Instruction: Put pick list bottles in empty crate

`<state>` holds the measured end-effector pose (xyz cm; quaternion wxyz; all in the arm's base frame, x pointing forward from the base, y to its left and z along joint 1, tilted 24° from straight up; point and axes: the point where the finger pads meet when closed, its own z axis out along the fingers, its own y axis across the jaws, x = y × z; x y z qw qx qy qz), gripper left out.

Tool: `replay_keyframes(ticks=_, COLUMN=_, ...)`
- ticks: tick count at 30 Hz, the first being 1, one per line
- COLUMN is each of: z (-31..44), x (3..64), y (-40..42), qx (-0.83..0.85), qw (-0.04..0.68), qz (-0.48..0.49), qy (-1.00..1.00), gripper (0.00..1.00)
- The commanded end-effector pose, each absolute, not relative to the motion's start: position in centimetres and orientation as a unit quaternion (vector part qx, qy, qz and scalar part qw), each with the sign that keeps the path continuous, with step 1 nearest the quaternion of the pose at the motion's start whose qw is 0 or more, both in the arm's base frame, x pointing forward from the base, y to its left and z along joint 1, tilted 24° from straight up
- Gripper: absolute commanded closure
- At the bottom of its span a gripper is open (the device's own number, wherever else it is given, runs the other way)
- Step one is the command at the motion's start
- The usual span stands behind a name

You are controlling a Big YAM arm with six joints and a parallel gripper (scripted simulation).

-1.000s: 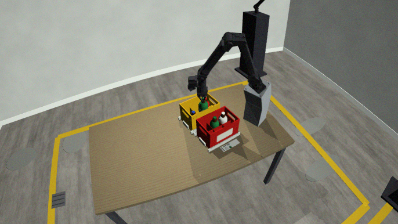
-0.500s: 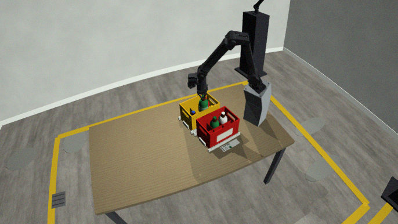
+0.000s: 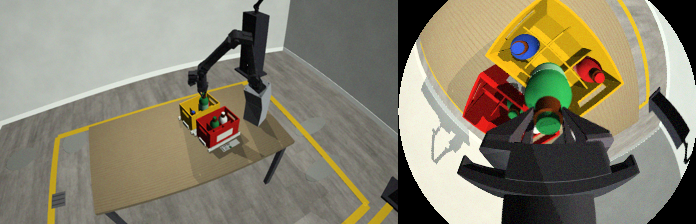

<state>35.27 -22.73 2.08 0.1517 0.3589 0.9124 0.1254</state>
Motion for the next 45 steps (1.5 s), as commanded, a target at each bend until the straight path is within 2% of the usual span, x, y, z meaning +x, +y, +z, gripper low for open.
replay_keyframes(ticks=1, z=6.4, x=36.2, y=-25.0, qx=0.357, qw=0.19, qz=0.117, qy=0.907, gripper=1.0)
replay_keyframes(ticks=45, z=9.6, x=35.4, y=-26.2, qx=0.358, qw=0.191, qz=0.116, qy=0.906, gripper=1.0)
